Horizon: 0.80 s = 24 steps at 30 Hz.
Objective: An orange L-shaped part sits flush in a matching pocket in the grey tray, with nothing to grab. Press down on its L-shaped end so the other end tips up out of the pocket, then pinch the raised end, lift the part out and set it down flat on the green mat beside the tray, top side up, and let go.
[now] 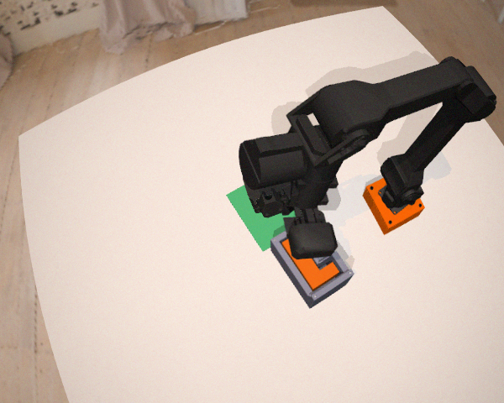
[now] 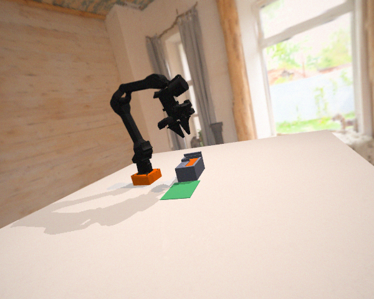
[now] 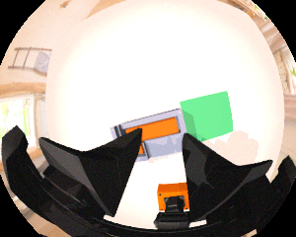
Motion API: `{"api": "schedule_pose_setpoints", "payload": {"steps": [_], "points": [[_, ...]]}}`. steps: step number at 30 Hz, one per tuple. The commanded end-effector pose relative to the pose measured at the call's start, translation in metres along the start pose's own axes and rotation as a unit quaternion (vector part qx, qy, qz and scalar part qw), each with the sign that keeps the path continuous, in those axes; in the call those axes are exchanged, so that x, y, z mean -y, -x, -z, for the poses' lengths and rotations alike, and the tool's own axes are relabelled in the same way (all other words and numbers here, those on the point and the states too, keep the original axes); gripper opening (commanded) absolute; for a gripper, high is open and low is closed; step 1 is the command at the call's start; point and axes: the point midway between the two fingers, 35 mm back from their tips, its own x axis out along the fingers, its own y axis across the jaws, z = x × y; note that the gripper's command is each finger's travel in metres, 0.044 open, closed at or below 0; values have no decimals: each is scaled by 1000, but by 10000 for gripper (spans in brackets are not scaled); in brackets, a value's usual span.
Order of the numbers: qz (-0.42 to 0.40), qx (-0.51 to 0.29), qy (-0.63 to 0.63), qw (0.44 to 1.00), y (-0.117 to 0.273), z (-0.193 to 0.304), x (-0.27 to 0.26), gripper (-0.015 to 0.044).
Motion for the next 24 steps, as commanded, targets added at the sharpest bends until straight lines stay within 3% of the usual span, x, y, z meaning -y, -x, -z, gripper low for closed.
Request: {"api": "schedule_pose_setpoints", "payload": {"steps": [1, 8, 14, 21, 24], "points": [[4, -54, 66, 996, -16, 20, -35, 180], [23, -132, 189, 973, -36, 68, -86, 180], [24, -133, 192, 972, -44, 70, -87, 180], [24, -133, 192, 972, -106, 87, -81, 180], [24, -133, 192, 972, -108, 88, -80, 180]]}}
